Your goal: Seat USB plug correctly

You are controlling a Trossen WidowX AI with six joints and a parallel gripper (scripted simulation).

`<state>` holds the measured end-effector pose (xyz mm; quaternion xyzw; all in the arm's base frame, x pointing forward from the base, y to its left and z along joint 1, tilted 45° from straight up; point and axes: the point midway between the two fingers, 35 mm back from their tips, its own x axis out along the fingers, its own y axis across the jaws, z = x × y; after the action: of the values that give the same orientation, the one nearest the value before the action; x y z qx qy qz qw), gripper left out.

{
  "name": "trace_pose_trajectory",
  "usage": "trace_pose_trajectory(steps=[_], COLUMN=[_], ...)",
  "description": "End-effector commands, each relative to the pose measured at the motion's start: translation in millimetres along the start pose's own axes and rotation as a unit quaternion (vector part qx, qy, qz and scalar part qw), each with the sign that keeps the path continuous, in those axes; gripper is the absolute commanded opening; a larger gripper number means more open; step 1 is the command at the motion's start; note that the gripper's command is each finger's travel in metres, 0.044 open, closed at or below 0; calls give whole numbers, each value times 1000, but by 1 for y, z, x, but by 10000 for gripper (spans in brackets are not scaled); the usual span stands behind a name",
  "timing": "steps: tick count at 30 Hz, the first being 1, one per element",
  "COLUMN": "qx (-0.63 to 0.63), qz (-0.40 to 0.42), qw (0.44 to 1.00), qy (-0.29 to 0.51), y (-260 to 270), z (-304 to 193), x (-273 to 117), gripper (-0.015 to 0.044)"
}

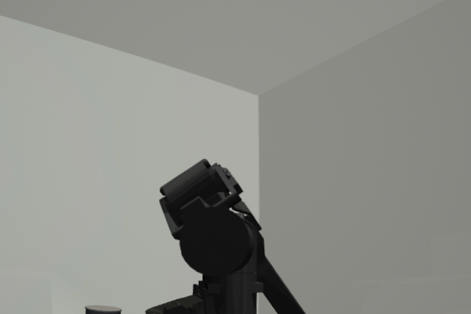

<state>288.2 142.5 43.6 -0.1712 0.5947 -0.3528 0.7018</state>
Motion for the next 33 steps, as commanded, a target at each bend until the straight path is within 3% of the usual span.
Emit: trace_pose_trajectory(steps=[1,17,33], qx=[-50,-257,-452], qz=[0,1,1], qw=[999,967,892], qy=[0,0,0], y=[0,0,0], z=[0,0,0], x=[0,0,0], gripper=[0,0,0])
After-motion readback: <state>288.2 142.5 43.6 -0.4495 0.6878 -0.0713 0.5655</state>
